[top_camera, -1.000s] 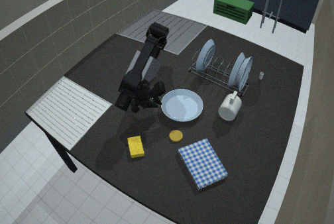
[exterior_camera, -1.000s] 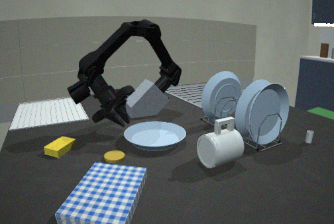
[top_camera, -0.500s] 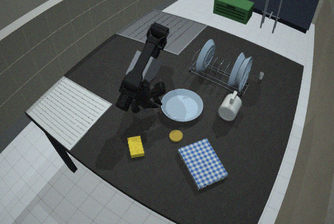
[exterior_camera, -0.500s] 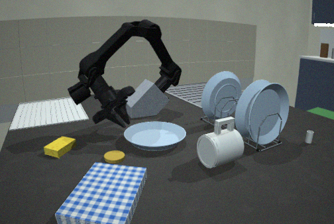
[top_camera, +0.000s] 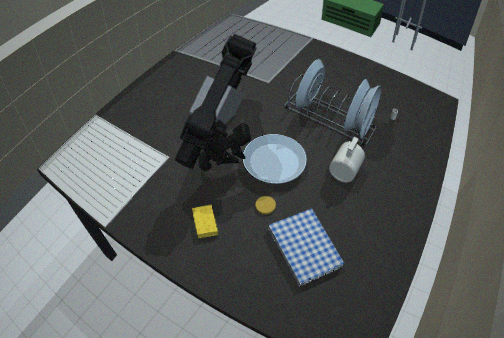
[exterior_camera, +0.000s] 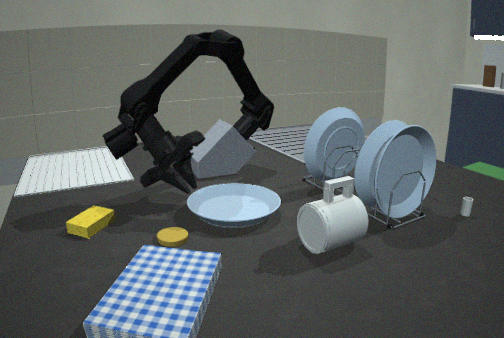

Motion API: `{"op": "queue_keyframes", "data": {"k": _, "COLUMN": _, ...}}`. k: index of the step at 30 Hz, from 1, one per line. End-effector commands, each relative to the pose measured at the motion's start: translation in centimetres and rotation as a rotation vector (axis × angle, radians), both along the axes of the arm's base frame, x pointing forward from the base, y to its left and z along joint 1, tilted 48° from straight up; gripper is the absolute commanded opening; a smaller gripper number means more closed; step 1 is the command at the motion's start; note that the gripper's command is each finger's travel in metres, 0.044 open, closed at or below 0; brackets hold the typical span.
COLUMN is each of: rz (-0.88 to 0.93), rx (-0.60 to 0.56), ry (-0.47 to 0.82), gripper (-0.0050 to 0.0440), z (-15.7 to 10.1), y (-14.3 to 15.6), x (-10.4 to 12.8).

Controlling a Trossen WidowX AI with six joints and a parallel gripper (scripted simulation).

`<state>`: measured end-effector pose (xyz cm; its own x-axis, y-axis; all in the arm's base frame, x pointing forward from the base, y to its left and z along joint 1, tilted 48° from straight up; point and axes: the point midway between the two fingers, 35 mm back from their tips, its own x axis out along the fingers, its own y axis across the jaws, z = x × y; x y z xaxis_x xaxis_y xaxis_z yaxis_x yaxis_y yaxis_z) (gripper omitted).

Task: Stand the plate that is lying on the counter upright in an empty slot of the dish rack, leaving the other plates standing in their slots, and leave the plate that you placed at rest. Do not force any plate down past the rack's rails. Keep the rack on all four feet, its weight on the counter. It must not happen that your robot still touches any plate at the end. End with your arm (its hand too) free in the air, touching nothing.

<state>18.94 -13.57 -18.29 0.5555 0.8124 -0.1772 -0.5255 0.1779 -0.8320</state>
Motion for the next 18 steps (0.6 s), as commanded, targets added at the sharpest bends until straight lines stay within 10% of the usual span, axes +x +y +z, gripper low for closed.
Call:
{"op": "queue_keyframes", "data": {"k": 1, "rz": -0.001, "rx": 0.003, "ry": 0.003, "gripper": 0.0094, "z": -0.05, "y": 0.13, "x": 0.05}}
{"op": "queue_keyframes", "data": {"k": 18, "rz": -0.001, "rx": 0.003, "ry": 0.003, "gripper": 0.0094, "z": -0.10, "y": 0.37, "x": 0.22}}
